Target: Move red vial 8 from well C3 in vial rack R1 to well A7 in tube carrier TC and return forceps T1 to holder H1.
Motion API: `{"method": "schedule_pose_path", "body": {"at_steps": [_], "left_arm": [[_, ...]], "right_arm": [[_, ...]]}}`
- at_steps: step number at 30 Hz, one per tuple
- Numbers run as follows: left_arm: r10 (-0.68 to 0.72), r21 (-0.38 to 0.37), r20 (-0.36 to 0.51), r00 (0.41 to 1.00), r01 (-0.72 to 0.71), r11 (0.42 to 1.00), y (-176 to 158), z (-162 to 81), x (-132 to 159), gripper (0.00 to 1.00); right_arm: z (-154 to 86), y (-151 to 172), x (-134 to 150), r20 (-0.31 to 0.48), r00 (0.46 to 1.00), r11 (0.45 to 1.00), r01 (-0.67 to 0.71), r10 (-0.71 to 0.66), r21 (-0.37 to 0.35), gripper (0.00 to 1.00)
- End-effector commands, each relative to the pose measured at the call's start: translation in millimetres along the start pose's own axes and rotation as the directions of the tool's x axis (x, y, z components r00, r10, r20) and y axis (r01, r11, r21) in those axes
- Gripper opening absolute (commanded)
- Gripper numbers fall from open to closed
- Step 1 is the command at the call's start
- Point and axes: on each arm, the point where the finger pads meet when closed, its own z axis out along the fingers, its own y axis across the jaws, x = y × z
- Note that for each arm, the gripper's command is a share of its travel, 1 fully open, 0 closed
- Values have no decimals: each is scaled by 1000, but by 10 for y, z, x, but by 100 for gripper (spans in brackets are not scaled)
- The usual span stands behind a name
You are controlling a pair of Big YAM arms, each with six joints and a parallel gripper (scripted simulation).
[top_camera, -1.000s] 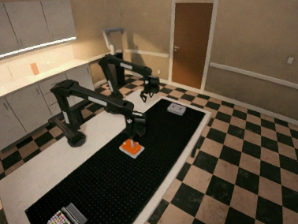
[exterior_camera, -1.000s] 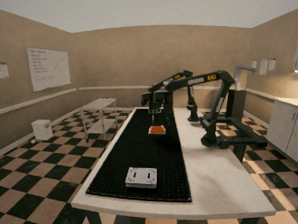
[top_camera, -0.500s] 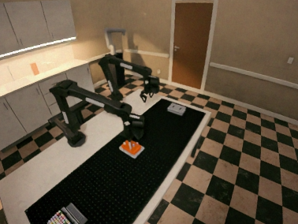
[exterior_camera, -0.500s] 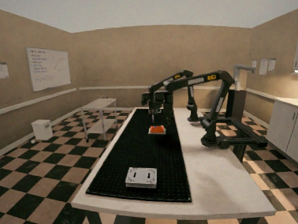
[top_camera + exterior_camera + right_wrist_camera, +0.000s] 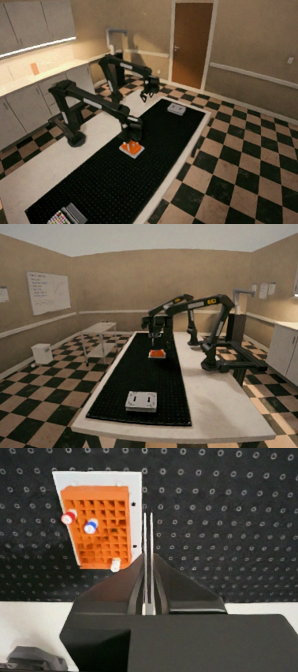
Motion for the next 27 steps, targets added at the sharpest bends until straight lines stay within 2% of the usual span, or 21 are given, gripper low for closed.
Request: {"method": "schedule_pose_path", "body": {"at_steps": [1, 3, 4, 10, 14, 20, 21, 27], "left_arm": [[10, -6, 32, 999, -10, 1000, 49, -172, -197, 100], [10, -6, 32, 999, -10, 1000, 49, -172, -197, 100], [10, -6, 32, 999, -10, 1000, 49, -172, -197, 100], [10, -6, 32, 999, -10, 1000, 49, -172, -197, 100], [10, -6, 32, 999, -10, 1000, 49, -172, -197, 100], [10, -6, 32, 999, -10, 1000, 49, -172, -197, 100], [10, -6, 32, 999, -10, 1000, 49, -172, -197, 100], [10, -6, 32, 999, -10, 1000, 49, -172, -197, 100]], "right_arm": [[-84, -79, -18, 23, 1000, 1000, 8, -8, -14, 7], [-84, -79, -18, 23, 1000, 1000, 8, -8, -14, 7], [79, -15, 11, -11, 1000, 1000, 26, -26, -2, 7], [-85, -195, -29, 25, 1000, 1000, 8, -8, -14, 7], [9, -254, -30, 6, 1000, 1000, 10, -10, -7, 7], [-79, -329, -32, 22, 1000, 1000, 8, -8, -13, 7], [73, -269, -9, -11, 1000, 1000, 25, -25, -4, 7], [-77, -445, -42, 23, 1000, 1000, 8, -8, -13, 7]]}}
